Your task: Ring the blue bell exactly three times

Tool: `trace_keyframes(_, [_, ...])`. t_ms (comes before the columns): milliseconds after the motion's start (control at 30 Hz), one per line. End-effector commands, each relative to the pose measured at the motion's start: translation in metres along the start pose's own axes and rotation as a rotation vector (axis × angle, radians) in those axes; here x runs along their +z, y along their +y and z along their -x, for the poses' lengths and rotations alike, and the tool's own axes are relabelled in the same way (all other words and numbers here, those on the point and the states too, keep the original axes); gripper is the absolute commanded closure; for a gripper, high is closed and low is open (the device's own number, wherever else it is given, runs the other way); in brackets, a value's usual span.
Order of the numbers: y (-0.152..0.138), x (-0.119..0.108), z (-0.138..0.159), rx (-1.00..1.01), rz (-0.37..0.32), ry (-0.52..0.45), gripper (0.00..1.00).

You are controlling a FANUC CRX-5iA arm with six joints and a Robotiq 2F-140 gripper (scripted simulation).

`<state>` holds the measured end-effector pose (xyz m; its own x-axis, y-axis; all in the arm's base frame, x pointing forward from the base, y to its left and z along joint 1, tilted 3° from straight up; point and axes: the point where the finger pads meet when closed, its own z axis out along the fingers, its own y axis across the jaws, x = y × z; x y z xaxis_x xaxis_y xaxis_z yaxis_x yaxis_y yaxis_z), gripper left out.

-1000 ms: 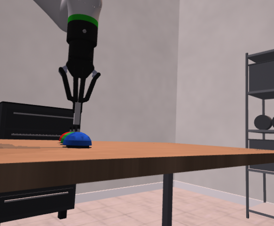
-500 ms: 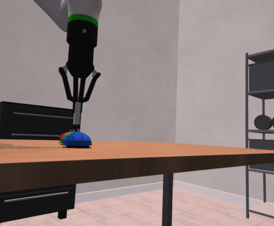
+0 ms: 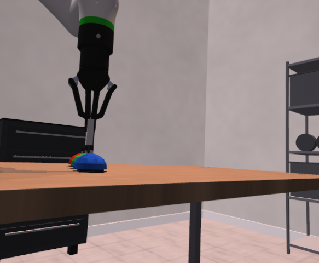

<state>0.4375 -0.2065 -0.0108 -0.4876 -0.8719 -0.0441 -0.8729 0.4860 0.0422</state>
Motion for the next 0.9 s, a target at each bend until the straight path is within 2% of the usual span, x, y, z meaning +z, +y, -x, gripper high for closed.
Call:
trace_keyframes(0, [-0.0002, -0.0002, 0.0000, 0.000, 0.000, 0.000, 1.00])
trace_keyframes(867, [-0.0003, -0.0053, 0.0000, 0.000, 0.000, 0.000, 1.00])
